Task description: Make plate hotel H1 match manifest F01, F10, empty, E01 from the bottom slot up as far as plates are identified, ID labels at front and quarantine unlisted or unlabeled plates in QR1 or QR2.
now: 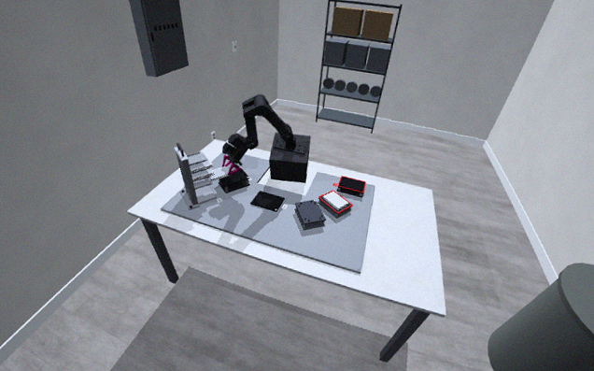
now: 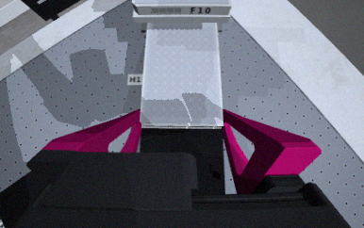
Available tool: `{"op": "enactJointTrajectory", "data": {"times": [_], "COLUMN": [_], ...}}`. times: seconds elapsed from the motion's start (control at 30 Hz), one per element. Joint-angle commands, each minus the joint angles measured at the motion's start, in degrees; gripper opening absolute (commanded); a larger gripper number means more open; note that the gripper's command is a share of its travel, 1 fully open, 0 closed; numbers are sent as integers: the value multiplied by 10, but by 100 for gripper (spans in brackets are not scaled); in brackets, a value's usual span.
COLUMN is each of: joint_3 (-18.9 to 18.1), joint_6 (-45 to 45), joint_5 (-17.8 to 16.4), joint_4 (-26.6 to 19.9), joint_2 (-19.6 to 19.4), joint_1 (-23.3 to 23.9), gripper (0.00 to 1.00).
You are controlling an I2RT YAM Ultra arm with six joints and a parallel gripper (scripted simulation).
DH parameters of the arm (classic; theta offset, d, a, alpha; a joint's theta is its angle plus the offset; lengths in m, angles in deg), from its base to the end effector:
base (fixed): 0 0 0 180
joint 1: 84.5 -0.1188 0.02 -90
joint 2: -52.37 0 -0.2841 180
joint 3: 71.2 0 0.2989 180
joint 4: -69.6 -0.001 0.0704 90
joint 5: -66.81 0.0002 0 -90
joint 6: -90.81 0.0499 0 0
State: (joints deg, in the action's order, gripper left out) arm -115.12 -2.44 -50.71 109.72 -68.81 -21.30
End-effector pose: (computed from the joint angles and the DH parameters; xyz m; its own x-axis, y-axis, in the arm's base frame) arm 0.1677 -0.2786 0.0009 -0.3072 0.4967 -0.8117 0.6091 0.7580 0.2333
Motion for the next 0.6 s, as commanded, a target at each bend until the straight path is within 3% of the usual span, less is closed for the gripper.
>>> {"op": "enactJointTrajectory", "data": {"times": [0.0, 0.57], "joint_3": [-2, -11], "joint_6": [0, 3], "joint_5": [0, 3], "joint_4": [4, 1], "joint_2": [3, -2], "joint_1": [1, -3], "gripper": [86, 86]}}
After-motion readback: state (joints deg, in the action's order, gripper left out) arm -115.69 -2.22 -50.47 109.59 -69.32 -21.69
